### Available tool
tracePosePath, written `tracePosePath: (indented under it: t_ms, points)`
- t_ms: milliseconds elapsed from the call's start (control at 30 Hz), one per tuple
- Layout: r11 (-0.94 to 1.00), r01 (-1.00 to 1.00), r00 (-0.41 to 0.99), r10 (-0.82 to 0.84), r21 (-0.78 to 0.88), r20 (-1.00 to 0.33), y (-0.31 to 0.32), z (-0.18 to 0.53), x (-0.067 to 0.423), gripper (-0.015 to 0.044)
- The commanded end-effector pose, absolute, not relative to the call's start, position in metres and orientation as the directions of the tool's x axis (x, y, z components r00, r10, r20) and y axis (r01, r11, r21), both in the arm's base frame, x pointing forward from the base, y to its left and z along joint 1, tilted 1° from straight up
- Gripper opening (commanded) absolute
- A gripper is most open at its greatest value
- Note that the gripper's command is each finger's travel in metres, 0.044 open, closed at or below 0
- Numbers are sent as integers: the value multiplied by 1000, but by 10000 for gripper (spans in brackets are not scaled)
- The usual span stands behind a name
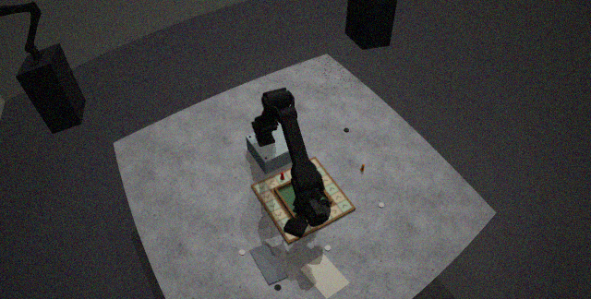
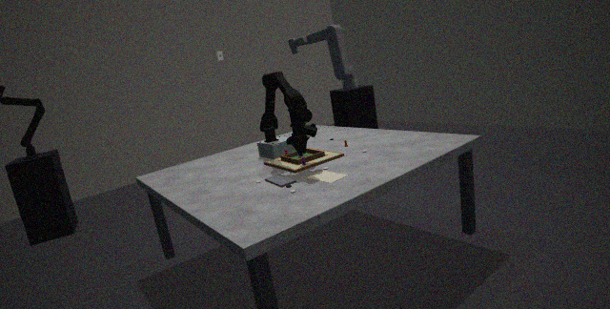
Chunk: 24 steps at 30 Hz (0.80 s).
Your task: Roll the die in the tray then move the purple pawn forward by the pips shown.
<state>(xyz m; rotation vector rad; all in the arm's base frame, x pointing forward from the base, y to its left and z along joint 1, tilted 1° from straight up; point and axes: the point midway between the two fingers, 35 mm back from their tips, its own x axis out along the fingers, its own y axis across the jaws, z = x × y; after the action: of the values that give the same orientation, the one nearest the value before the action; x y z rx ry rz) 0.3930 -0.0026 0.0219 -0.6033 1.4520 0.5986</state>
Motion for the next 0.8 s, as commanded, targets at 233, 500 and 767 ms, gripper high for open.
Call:
tracePosePath:
  t_ms: [233, 500, 767]
  points:
    - [714, -700, 19, 7, -8, -1000, -3, 1, 391, 200]
    - [714, -700, 19, 7, -8, -1000, -3, -13, 391, 200]
    - [714, -700, 19, 7, -8, -1000, -4, -18, 391, 121]
